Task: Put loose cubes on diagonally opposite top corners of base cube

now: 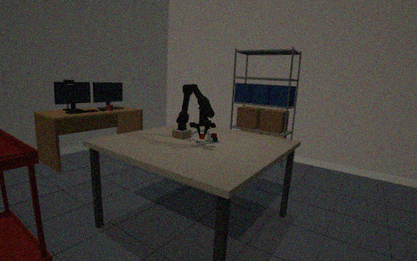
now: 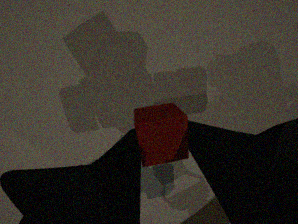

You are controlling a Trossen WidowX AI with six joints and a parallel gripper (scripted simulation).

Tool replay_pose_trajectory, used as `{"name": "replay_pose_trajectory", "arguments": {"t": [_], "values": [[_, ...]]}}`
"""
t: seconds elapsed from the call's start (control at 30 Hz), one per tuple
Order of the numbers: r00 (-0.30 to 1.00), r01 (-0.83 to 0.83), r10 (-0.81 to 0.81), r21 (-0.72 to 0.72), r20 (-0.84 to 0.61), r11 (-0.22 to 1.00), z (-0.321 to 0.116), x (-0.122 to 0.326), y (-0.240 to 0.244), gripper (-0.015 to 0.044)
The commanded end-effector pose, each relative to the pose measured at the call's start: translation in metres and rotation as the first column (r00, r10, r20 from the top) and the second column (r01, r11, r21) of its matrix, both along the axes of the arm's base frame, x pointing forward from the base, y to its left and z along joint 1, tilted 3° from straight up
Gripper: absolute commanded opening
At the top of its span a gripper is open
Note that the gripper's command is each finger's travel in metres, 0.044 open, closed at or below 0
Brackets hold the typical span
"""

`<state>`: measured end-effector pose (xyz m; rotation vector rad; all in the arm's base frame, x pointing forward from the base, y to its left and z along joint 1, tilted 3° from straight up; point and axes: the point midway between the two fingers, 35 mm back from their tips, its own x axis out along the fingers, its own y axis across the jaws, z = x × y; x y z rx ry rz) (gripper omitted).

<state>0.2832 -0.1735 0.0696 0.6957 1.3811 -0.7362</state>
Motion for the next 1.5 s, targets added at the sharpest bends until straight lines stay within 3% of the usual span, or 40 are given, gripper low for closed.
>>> {"name": "replay_pose_trajectory", "arguments": {"t": [0.0, 0.47, 0.93, 1.47], "values": [[1.000, 0.006, -0.006, -0.003, 0.013, 1.000, 0.015, 0.002, 0.000, 0.0105], [1.000, -0.014, 0.014, -0.004, 0.011, 1.000, 0.048, -0.003, 0.006, 0.0105], [0.911, -0.413, 0.413, -0.018, -0.011, 0.911, 0.044, 0.016, 0.048, 0.0105], [0.620, -0.784, 0.783, -0.024, -0.041, 0.620, 0.041, 0.029, 0.099, 0.0105]]}}
